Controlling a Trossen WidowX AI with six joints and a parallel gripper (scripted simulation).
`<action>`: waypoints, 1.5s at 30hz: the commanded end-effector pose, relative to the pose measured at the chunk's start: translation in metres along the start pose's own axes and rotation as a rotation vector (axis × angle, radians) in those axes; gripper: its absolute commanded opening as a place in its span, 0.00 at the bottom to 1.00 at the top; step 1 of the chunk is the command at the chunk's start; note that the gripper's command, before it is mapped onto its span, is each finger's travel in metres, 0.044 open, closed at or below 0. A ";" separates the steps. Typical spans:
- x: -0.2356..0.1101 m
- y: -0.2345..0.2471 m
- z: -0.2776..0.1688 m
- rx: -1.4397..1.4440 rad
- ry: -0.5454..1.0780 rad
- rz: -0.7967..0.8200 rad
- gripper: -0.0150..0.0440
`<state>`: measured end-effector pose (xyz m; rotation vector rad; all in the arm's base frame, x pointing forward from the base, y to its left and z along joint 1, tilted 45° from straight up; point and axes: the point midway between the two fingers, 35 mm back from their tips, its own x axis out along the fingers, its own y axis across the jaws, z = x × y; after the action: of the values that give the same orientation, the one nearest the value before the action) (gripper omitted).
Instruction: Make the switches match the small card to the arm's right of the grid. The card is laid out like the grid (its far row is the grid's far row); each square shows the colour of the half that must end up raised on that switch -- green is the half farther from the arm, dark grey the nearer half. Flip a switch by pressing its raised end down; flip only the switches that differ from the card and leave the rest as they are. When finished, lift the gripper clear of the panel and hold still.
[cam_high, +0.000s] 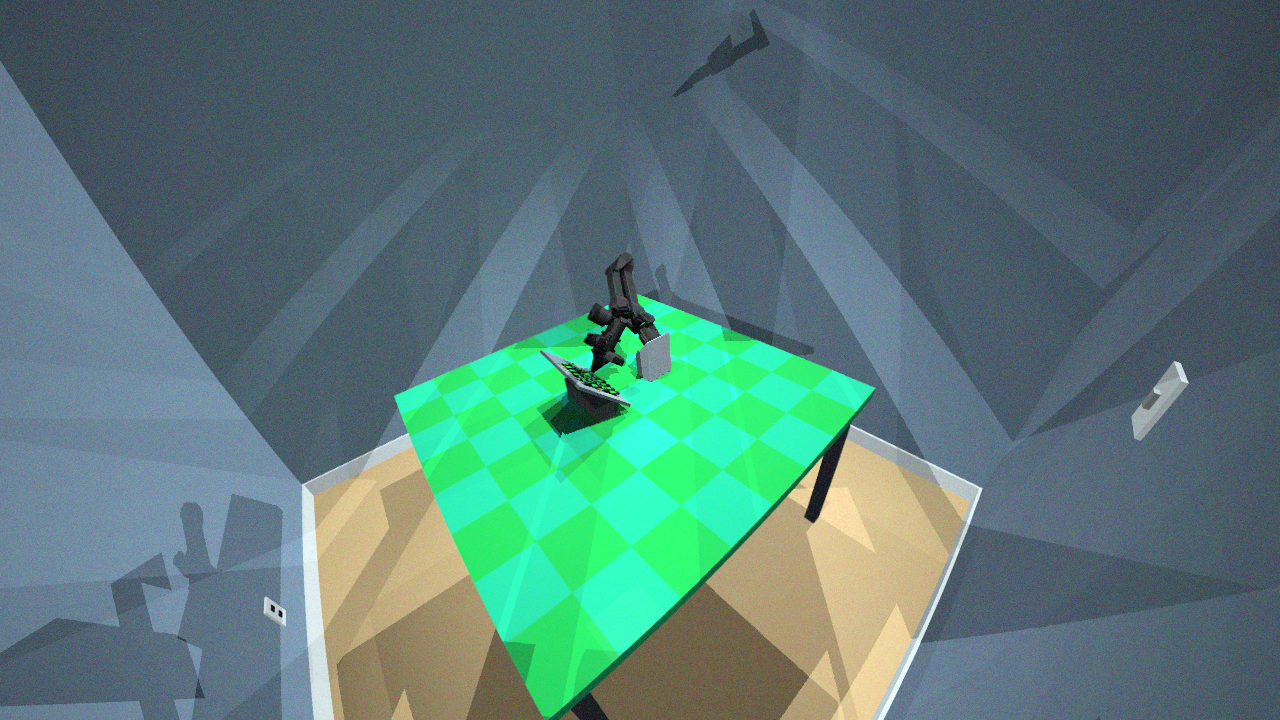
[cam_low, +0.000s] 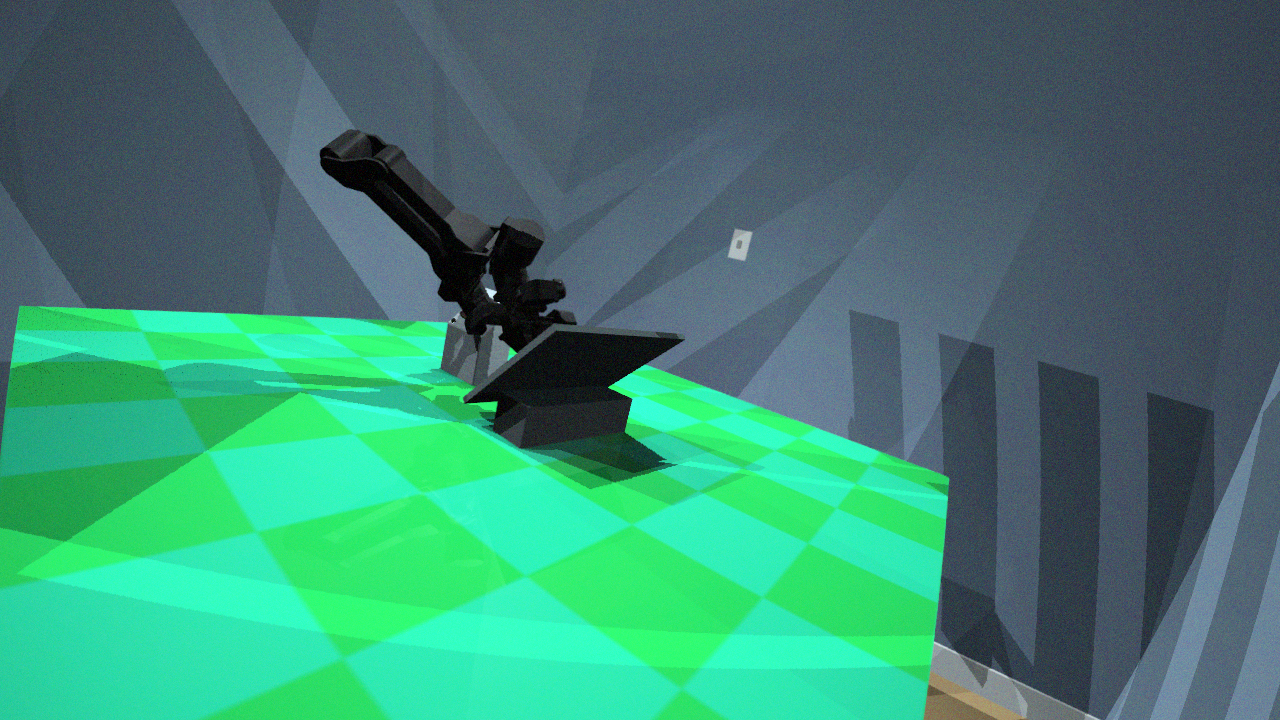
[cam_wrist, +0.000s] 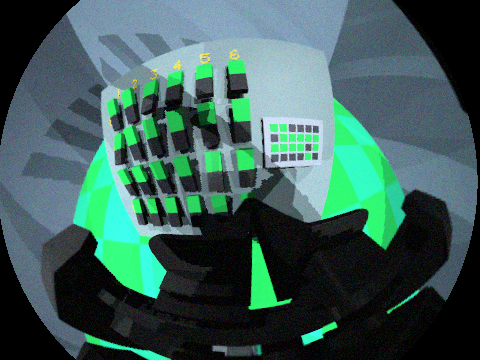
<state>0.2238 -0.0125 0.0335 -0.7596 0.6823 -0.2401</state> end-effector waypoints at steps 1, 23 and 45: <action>0.001 0.001 -0.001 -0.004 0.000 0.003 0.25; 0.003 0.001 -0.001 -0.004 0.000 0.003 0.25; -0.023 0.011 -0.001 0.010 0.020 0.027 0.25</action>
<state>0.2130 -0.0064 0.0262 -0.7574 0.7233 -0.2272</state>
